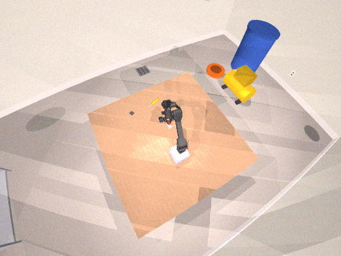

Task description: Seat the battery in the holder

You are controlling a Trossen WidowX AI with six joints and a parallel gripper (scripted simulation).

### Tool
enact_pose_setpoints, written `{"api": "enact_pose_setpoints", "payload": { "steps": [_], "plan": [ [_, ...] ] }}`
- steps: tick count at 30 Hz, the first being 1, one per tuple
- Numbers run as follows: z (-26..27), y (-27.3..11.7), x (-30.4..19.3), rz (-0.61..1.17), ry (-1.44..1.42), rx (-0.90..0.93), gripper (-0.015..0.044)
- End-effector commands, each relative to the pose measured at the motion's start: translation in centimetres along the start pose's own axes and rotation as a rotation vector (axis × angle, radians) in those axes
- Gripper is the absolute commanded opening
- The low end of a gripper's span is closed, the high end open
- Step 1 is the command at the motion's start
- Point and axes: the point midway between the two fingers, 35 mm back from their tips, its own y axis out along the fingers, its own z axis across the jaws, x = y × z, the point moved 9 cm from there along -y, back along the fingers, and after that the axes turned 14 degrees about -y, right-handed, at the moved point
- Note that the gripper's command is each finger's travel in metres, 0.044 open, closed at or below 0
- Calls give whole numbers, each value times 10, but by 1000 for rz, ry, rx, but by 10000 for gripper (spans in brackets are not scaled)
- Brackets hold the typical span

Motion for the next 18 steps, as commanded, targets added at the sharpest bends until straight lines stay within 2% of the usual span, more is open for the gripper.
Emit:
{"api": "enact_pose_setpoints", "payload": {
  "steps": [1,18],
  "plan": [
    [-1,0,4,-48,-3,-12,75],
    [1,2,-5,-116,-4,-29,75]
  ]
}}
